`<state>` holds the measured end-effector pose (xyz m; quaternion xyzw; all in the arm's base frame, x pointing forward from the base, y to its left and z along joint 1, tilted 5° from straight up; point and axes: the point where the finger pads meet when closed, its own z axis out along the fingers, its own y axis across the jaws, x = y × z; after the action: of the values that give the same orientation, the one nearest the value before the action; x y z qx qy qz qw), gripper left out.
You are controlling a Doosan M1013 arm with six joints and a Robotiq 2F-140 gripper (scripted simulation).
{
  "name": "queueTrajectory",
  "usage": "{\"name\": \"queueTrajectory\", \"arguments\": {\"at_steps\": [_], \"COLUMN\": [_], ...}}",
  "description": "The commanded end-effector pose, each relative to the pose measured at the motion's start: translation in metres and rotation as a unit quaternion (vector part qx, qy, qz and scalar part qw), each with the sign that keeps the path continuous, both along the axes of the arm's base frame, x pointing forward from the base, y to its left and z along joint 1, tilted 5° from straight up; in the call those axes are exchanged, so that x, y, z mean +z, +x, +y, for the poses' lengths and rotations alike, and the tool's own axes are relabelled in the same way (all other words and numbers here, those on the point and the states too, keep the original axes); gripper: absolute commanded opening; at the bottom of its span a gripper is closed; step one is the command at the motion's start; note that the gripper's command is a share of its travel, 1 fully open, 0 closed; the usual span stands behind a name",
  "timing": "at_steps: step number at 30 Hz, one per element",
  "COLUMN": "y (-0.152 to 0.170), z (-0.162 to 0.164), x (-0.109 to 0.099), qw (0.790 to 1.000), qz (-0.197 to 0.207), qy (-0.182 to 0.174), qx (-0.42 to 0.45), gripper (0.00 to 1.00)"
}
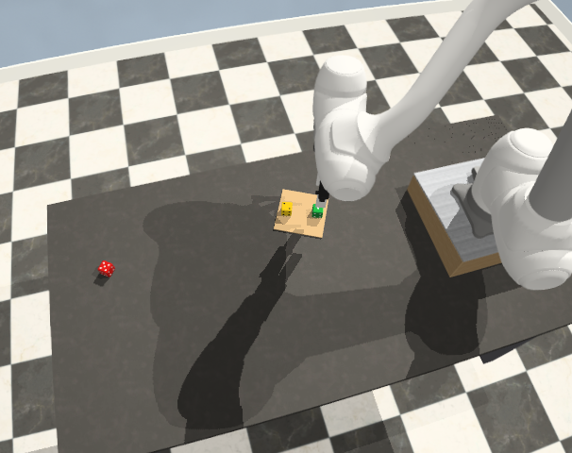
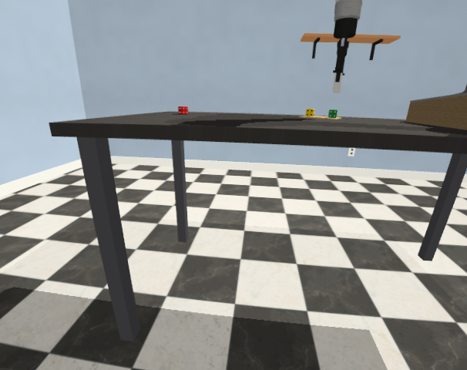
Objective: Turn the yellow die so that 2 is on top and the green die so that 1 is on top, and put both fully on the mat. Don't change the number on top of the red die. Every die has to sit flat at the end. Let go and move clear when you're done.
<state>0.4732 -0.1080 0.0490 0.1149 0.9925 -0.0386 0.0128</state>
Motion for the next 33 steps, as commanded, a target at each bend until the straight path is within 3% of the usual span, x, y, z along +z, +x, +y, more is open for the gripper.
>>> {"name": "queueTrajectory", "arguments": {"at_steps": [1, 21, 33], "y": [0.0, 0.0, 0.0], "z": [0.0, 0.0, 0.002], "x": [0.0, 0.001, 0.029], "qw": [1.0, 1.0, 1.0], "qz": [0.0, 0.0, 0.0], "qy": [0.0, 0.0, 0.0], "qx": [0.0, 0.0, 0.0], "gripper": [1.0, 1.0, 1.0]}}
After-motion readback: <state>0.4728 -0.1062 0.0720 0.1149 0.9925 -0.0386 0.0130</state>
